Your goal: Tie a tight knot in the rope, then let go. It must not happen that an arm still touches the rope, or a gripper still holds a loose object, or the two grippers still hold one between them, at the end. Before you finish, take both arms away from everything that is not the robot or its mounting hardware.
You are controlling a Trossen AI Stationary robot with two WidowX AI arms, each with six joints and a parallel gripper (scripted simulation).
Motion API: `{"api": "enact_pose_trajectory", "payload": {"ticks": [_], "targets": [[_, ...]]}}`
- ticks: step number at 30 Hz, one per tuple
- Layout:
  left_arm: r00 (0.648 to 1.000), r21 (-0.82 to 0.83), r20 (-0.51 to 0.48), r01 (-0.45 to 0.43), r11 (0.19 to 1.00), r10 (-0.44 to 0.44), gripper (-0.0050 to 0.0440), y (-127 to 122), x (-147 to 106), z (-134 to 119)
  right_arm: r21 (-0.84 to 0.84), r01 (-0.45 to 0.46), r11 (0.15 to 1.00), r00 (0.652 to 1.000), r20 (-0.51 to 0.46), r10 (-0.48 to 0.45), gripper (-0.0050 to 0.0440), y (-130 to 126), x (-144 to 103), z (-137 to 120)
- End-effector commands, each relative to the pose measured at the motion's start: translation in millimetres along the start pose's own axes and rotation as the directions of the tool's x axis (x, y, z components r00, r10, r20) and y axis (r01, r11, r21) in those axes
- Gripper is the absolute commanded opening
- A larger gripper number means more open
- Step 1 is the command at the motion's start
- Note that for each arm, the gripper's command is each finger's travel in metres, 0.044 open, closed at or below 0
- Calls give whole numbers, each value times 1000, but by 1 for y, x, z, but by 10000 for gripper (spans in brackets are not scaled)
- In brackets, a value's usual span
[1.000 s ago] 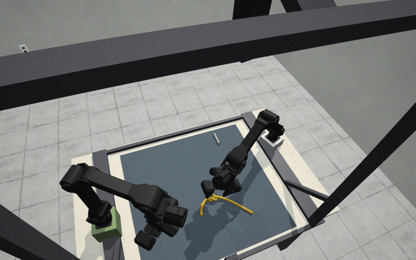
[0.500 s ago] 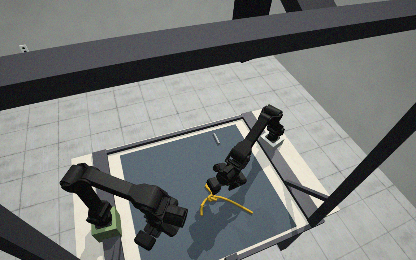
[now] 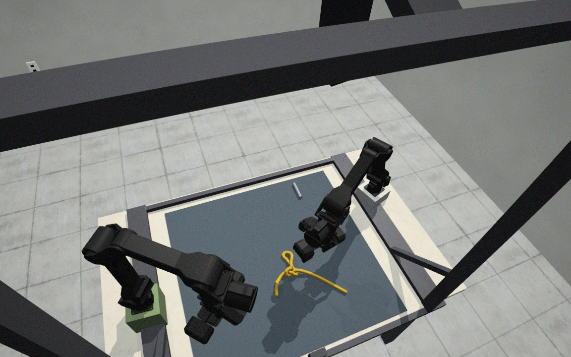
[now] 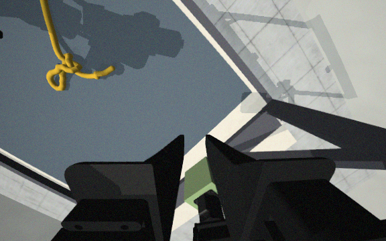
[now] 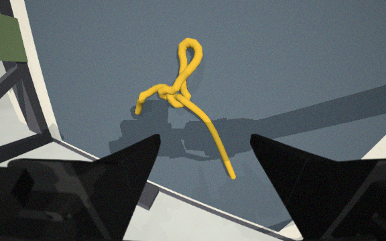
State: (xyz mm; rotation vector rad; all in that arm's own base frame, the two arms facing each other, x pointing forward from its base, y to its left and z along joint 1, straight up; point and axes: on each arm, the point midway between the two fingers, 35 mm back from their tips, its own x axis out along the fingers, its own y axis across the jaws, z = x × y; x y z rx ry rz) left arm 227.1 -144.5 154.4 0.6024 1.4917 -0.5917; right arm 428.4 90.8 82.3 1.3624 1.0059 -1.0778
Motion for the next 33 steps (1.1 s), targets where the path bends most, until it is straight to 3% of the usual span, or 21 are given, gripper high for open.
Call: {"api": "enact_pose_trajectory", "payload": {"ticks": [1, 33], "targets": [[1000, -3, 16, -7, 1000, 7, 100, 1, -5, 0, -46, -11, 999, 1000, -16, 11, 440, -6, -20, -1], [1000, -3, 16, -7, 1000, 7, 100, 1, -5, 0, -371, 141, 918, 988, -11, -156, 440, -79, -60, -3]]}}
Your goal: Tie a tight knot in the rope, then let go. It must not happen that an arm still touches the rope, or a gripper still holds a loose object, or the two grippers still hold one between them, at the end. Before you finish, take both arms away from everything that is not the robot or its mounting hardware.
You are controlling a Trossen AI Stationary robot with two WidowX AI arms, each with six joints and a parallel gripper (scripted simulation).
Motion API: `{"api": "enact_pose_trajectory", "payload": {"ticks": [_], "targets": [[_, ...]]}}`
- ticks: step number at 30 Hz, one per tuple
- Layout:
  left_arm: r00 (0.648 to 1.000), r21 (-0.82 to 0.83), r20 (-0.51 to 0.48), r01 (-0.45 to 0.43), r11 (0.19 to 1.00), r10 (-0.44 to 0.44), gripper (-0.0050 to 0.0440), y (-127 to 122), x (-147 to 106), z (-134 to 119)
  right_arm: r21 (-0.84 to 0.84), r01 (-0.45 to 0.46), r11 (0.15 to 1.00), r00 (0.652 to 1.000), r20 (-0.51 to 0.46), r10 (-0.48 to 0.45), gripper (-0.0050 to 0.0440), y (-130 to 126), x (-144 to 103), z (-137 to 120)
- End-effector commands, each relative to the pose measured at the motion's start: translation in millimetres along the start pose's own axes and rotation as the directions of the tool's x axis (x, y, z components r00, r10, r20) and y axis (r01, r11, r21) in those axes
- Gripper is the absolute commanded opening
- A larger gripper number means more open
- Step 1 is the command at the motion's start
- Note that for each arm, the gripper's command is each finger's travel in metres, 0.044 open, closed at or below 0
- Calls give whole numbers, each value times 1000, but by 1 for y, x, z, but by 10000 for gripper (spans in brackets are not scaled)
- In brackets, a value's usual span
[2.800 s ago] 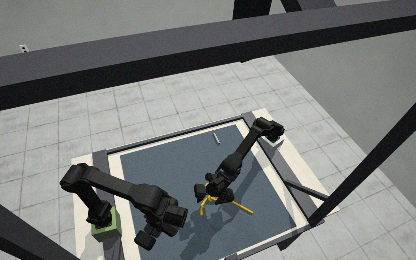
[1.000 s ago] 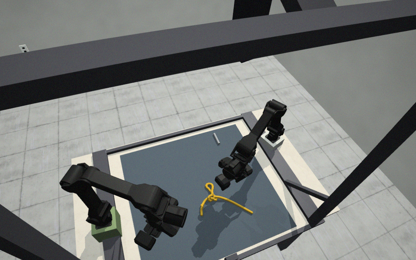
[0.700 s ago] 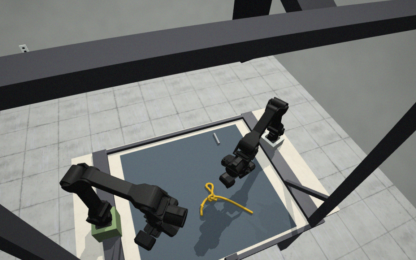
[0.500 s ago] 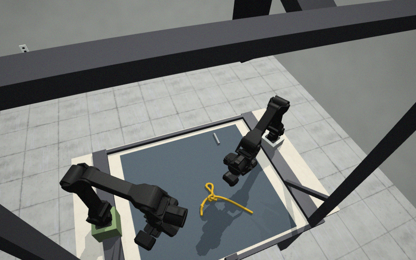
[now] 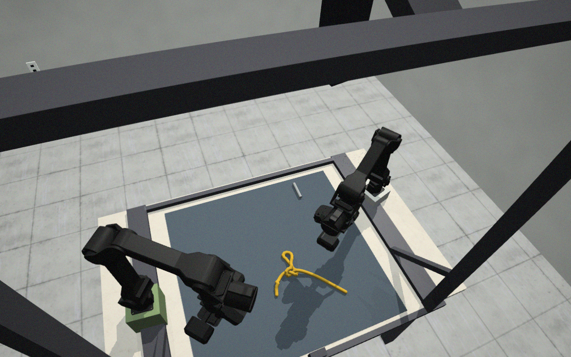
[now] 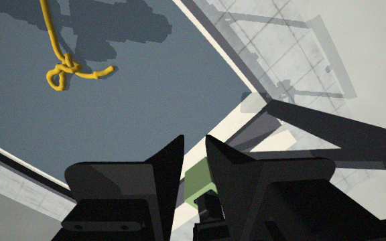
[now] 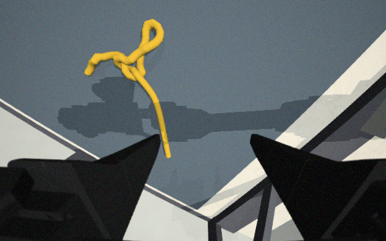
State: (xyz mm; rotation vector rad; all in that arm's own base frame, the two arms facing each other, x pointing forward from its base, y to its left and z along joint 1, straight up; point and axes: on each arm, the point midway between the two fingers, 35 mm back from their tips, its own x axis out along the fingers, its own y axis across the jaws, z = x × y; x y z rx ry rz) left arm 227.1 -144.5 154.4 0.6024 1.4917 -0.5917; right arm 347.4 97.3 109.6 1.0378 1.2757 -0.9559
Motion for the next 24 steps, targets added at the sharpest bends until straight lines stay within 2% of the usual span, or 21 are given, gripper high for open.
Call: {"api": "enact_pose_trajectory", "payload": {"ticks": [1, 11, 23, 24], "targets": [[1000, -3, 16, -7, 1000, 7, 100, 1, -5, 0, -45, -9, 999, 1000, -6, 9, 440, -9, -14, -5], [1000, -3, 16, -7, 1000, 7, 100, 1, -5, 0, -152, 43, 987, 999, -11, -45, 440, -33, -23, -13], [1000, -3, 16, -7, 1000, 7, 100, 1, -5, 0, -157, 45, 987, 999, -11, -48, 440, -34, -23, -14], [1000, -3, 16, -7, 1000, 7, 100, 1, -5, 0, -157, 45, 987, 999, -11, -48, 416, -34, -23, -14]]}}
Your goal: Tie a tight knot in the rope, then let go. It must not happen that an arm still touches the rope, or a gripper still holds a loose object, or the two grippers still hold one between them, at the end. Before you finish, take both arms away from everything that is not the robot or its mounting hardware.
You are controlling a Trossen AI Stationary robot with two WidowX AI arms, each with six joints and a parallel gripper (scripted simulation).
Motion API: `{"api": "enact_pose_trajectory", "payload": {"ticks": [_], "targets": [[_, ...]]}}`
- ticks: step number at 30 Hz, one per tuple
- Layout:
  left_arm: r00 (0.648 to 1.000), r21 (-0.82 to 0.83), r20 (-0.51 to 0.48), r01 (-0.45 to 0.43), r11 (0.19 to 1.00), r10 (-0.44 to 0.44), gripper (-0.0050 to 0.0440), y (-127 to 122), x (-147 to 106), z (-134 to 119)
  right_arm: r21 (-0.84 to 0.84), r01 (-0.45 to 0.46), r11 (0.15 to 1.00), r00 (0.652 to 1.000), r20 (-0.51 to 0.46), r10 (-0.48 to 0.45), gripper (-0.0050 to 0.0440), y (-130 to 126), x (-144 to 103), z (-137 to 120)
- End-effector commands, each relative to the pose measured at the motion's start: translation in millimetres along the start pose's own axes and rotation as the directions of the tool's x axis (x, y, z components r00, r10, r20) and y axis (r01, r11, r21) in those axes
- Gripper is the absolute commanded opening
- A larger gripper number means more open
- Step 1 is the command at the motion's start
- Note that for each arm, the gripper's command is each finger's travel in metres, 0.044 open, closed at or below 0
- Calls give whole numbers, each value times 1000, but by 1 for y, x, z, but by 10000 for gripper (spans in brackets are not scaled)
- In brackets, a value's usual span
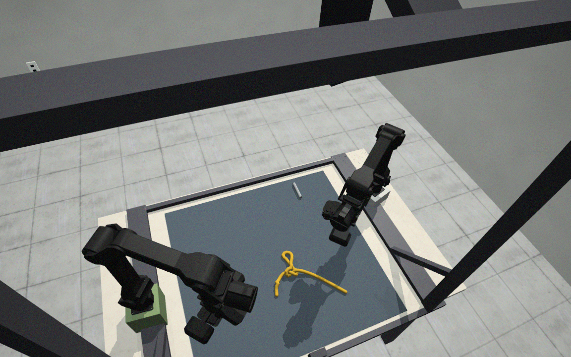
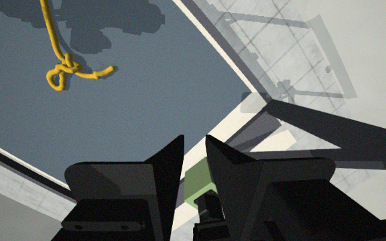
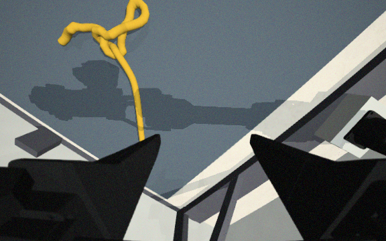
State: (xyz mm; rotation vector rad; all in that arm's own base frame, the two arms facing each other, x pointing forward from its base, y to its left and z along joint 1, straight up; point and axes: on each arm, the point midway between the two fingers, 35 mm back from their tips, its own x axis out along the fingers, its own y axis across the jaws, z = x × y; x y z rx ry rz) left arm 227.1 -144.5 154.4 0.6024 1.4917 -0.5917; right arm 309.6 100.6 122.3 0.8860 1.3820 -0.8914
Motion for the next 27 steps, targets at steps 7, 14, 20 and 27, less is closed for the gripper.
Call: {"api": "enact_pose_trajectory", "payload": {"ticks": [7, 14, 20, 27], "targets": [[1000, -3, 16, -7, 1000, 7, 100, 1, -5, 0, -4, -25, 1000, 1000, 0, 25, 248, 0, -8, -1], [1000, -3, 16, -7, 1000, 7, 100, 1, -5, 0, -4, -25, 1000, 1000, 0, 25, 140, 0, -8, -1], [1000, -3, 16, -7, 1000, 7, 100, 1, -5, 0, -4, -25, 1000, 1000, 0, 25, 140, 0, -8, -1], [1000, -3, 16, -7, 1000, 7, 100, 1, -5, 0, -4, -25, 1000, 1000, 0, 25, 140, 0, -8, -1]]}}
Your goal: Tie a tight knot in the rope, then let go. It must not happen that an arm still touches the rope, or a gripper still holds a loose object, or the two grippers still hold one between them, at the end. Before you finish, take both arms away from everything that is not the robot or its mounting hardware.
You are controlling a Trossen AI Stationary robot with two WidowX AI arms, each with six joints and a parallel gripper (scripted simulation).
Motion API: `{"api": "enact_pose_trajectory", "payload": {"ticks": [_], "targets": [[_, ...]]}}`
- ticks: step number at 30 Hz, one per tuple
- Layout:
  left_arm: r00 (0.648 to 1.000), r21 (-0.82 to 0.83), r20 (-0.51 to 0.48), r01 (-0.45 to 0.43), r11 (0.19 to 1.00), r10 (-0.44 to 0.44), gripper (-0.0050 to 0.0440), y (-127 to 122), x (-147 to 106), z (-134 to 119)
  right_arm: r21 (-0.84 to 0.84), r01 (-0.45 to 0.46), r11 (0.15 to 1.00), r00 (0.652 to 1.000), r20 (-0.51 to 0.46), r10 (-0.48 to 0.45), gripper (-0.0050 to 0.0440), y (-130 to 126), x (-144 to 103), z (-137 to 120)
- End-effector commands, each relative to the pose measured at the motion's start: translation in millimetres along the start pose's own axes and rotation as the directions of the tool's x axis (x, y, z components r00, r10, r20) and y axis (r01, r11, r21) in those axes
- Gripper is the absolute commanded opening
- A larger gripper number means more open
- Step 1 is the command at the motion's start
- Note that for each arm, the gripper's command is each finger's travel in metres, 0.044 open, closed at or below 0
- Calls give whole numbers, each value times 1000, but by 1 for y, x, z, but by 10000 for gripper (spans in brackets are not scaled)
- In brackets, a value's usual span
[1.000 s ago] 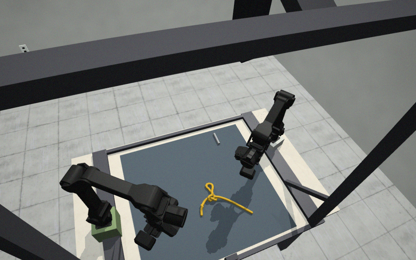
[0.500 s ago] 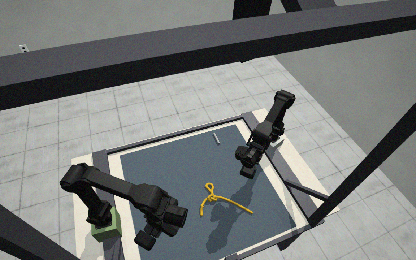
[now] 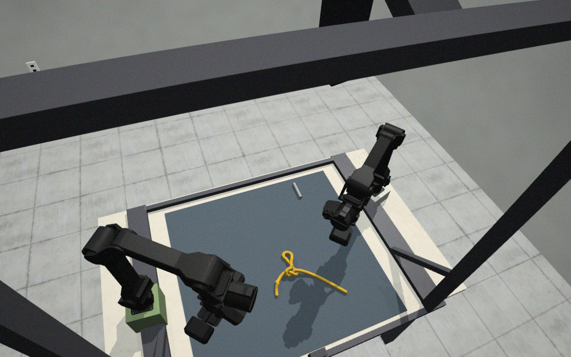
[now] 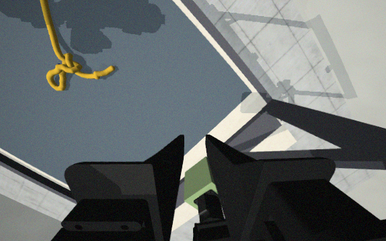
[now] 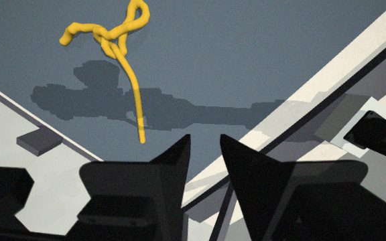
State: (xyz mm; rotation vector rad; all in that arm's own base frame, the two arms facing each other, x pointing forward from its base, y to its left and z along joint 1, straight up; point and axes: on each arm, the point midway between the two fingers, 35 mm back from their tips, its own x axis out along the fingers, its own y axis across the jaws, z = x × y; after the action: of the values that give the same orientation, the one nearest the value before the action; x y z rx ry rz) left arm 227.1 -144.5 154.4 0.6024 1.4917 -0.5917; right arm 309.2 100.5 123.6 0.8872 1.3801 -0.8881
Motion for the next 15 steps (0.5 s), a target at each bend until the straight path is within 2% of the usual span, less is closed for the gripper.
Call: {"api": "enact_pose_trajectory", "payload": {"ticks": [1, 4, 5, 6, 15], "targets": [[1000, -3, 16, -7, 1000, 7, 100, 1, -5, 0, -3, -21, 1000, 1000, 0, 21, 140, 1, -7, 0], [1000, -3, 16, -7, 1000, 7, 100, 1, -5, 0, -3, -21, 1000, 1000, 0, 21, 140, 1, -7, 0], [1000, -3, 16, -7, 1000, 7, 80, 1, -5, 0, 35, -21, 999, 1000, 2, 21, 116, 1, -7, 0], [1000, -3, 16, -7, 1000, 7, 80, 1, -5, 0, 71, -21, 997, 1000, 1, 21, 100, 1, -7, 0], [1000, -7, 16, -7, 1000, 7, 80, 1, -5, 0, 71, -21, 997, 1000, 1, 21, 100, 1, -7, 0]]}}
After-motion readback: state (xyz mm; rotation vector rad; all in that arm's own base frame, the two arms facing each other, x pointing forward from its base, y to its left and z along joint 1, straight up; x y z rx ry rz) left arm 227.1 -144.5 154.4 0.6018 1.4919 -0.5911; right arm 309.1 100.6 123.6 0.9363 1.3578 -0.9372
